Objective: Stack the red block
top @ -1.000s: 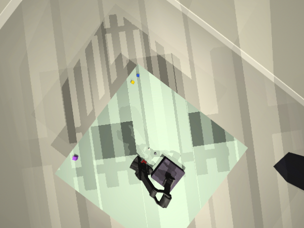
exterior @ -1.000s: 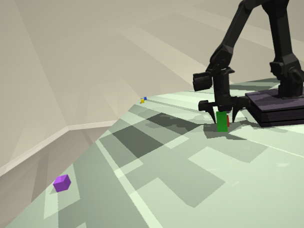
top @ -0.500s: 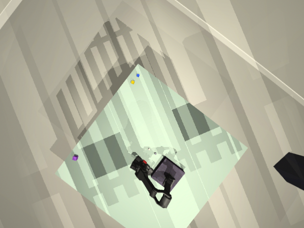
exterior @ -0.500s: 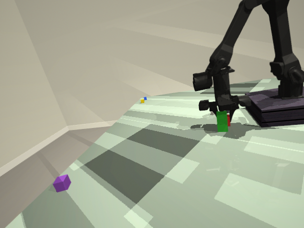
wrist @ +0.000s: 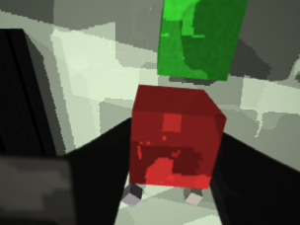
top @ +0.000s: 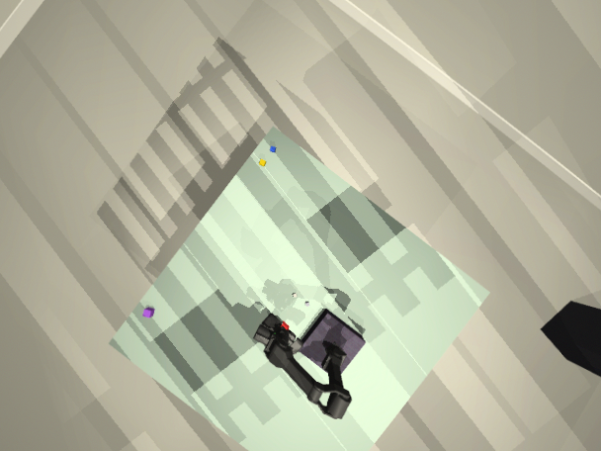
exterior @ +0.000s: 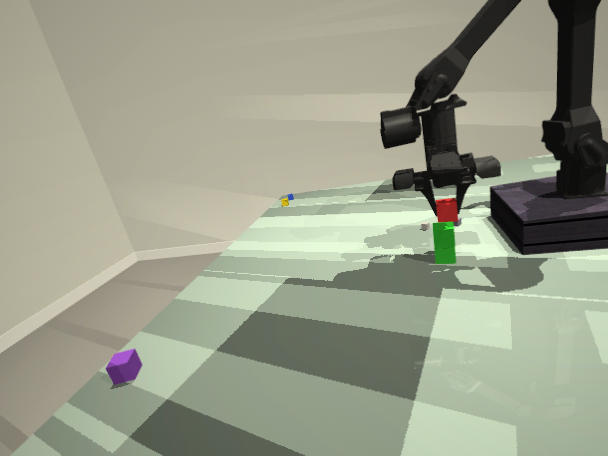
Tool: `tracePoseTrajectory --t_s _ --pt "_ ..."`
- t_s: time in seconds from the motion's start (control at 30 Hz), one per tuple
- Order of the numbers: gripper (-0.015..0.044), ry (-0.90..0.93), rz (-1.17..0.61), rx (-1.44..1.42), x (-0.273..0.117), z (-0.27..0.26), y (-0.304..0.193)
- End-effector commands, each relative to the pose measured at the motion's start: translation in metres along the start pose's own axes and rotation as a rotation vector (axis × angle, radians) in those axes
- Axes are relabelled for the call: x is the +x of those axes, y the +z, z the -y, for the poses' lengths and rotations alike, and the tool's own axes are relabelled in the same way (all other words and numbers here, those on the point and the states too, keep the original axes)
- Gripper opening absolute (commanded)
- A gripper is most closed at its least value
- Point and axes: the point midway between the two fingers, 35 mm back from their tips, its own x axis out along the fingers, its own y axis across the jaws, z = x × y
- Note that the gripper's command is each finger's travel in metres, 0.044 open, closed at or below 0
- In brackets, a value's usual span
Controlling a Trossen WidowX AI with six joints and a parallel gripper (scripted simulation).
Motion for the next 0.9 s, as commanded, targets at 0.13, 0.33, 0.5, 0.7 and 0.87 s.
tracePoseTrajectory --t_s 0.13,0.33,0.5,0.7,0.87 --pt "0.0000 -0.018 0.002 0.000 -0.042 0.001 0.000" --pt "0.0000 -0.018 0.002 0.000 -0.048 0.001 0.000" --pt "0.0000 -0.018 0.002 0.000 -0.048 0.001 0.000" --pt "0.0000 -0.018 0.004 0.000 -0.049 0.005 0.021" --pt "0.0000 -0.019 0.006 0.000 -0.049 0.008 0.044"
